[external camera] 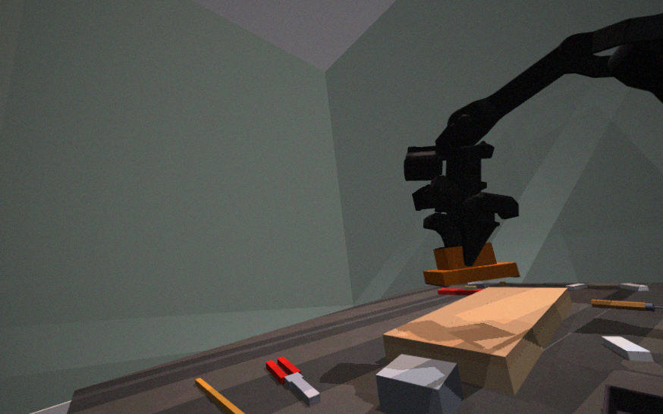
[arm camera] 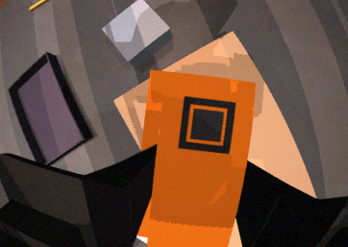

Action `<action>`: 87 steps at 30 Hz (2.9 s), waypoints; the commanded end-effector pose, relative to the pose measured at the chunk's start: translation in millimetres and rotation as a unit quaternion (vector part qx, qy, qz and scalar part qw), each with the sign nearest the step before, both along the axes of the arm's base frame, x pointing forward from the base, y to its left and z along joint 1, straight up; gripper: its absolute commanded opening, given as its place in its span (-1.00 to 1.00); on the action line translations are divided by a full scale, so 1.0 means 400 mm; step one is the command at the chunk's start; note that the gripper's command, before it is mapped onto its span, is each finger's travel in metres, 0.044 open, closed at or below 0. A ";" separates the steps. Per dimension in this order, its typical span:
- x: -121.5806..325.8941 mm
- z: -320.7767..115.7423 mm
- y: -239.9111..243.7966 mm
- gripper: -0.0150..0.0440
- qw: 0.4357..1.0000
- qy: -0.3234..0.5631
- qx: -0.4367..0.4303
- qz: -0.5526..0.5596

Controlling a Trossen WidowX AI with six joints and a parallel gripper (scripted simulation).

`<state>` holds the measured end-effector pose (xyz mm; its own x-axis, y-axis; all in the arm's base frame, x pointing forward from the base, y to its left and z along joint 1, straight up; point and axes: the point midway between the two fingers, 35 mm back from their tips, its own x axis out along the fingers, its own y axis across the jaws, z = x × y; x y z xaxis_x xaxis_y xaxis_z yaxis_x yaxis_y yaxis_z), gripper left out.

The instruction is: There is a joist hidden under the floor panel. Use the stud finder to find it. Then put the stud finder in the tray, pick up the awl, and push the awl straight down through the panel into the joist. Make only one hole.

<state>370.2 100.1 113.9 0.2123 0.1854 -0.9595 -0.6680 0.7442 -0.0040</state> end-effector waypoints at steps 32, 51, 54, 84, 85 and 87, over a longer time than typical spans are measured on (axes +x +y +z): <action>-0.339 -0.024 0.441 -0.49 0.959 -0.007 0.003 0.284; -0.394 -0.084 0.485 -0.49 0.948 -0.007 0.004 0.319; -0.393 -0.100 0.486 -0.49 0.948 -0.007 0.004 0.319; -0.395 -0.238 0.484 -0.49 0.948 -0.007 0.004 0.319; -0.395 -0.242 0.484 -0.49 0.948 -0.007 0.004 0.319; -0.395 -0.250 0.484 -0.49 0.948 -0.007 0.004 0.319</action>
